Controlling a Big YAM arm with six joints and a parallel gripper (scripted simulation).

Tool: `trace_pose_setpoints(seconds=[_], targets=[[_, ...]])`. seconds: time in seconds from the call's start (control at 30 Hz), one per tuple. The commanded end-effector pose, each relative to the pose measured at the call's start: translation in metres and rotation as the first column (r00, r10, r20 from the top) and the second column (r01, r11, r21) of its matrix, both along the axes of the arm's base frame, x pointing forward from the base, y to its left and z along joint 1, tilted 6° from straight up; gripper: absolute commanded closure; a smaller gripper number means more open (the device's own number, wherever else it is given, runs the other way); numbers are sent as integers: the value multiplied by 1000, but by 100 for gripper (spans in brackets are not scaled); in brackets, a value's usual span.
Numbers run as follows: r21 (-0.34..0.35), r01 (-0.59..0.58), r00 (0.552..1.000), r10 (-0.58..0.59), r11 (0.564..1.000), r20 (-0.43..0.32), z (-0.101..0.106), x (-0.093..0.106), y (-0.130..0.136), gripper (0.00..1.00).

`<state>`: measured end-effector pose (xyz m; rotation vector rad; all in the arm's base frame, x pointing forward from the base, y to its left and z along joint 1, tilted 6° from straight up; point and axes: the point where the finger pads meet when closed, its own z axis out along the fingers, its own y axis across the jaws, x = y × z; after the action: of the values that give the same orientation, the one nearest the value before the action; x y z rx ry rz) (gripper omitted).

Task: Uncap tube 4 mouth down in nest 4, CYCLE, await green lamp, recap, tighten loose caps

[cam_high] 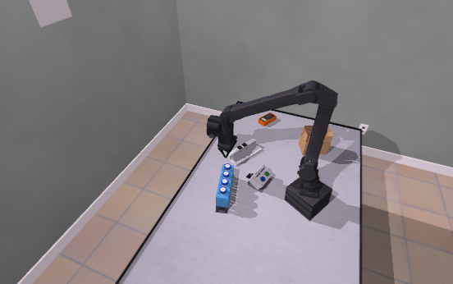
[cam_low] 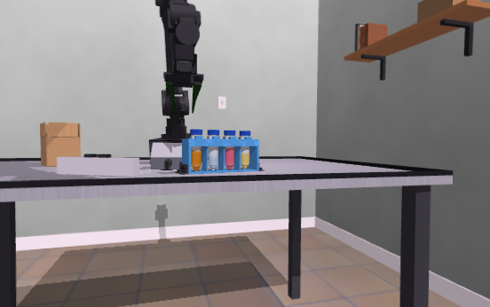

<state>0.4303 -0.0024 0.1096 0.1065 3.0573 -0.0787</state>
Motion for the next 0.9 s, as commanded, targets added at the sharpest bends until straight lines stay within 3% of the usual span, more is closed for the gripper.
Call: trace_pose_setpoints(seconds=[0.0, 0.33, 0.43, 0.8, 0.83, 0.87], targets=[[-1, -73, 996, 73, 997, 42, 10, 0, -8, 51], [-18, -163, 986, 164, 986, 35, -5, -38, -47, 51], [-19, -163, 986, 164, 986, 33, -2, -30, -44, 51], [-19, -163, 986, 164, 986, 33, -2, -30, -44, 51], [-5, -82, 996, 83, 997, 41, -5, -31, -30, 51], [1, 1, 998, -1, 1000, 66, 2, -11, -24, 51]])
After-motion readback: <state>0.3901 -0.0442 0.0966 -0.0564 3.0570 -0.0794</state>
